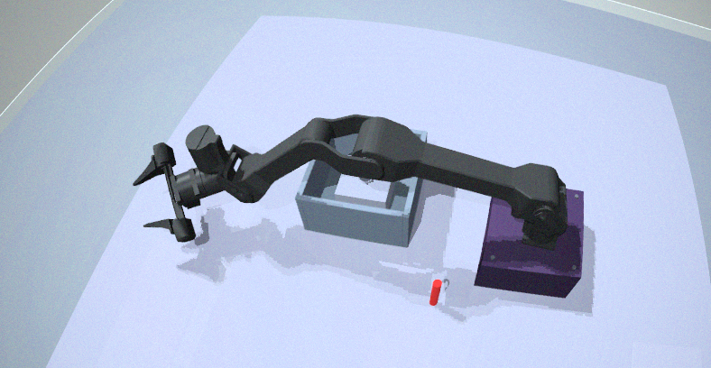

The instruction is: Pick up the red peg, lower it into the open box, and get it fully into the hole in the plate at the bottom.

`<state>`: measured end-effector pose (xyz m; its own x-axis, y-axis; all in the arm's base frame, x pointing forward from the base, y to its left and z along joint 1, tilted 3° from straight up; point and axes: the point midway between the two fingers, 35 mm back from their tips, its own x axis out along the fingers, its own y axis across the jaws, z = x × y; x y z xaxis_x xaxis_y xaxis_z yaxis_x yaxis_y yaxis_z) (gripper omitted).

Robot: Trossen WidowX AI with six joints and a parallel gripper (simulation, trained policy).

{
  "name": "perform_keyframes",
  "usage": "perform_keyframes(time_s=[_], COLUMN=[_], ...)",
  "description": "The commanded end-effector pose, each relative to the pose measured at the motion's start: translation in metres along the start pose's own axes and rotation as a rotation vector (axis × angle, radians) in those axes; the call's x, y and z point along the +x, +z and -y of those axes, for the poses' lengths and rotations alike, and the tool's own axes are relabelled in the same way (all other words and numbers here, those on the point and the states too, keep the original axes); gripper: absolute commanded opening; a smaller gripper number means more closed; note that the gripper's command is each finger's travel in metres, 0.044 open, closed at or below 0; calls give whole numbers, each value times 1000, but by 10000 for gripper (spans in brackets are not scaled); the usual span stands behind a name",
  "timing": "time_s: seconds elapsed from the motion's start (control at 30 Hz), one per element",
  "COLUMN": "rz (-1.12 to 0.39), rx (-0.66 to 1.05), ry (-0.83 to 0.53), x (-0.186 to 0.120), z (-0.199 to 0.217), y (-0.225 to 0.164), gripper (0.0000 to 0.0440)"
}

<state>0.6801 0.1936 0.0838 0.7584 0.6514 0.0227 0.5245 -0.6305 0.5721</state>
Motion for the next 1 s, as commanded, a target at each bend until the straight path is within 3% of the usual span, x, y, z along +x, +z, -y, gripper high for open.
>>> perform_keyframes(time_s=[0.0,0.07,0.47,0.7,0.97], rz=[17,60,317,455,582], rx=[8,31,49,1,-92], ry=[-20,-70,-408,-614,-854], x=[2,6,3,-33,-95], z=[6,19,124,173,211], y=[-2,-5,-65,-105,-153], gripper=[420,440,440,440,440])
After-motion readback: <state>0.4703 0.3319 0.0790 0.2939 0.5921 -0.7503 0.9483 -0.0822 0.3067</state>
